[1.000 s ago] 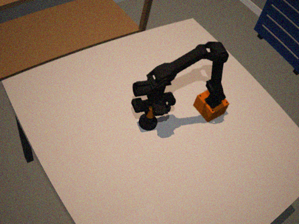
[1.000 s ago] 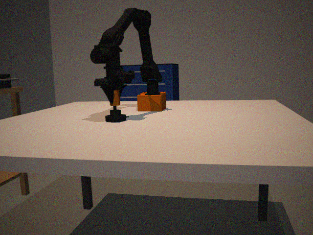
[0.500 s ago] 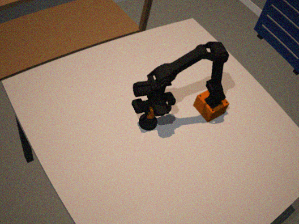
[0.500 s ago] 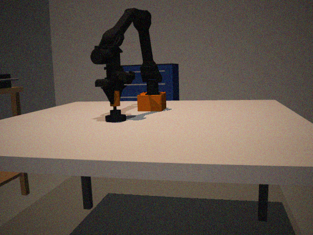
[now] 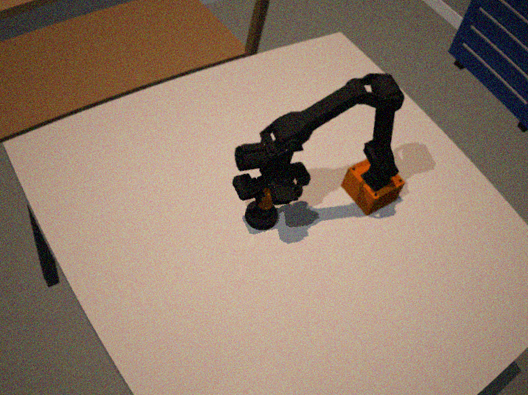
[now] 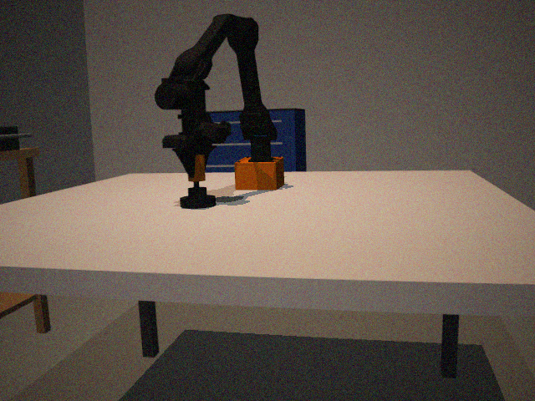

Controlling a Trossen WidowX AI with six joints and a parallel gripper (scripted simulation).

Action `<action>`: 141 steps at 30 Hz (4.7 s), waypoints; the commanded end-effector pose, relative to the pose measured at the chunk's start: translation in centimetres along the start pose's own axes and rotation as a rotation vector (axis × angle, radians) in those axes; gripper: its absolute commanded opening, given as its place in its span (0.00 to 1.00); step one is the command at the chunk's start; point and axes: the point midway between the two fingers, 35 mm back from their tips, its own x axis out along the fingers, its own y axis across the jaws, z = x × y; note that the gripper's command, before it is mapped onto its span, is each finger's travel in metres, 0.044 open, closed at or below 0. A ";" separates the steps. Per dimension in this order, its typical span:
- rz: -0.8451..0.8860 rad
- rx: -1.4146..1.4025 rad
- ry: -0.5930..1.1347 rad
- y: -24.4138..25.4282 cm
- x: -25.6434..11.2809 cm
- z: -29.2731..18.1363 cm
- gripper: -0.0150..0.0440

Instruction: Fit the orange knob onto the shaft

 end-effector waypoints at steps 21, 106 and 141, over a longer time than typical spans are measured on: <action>-0.003 -0.216 -0.003 -0.5 -0.3 0.0 0.25; -0.003 -0.844 -0.003 0.1 -0.6 0.0 0.25; -0.003 -1.012 -0.002 -0.1 -0.6 0.0 0.25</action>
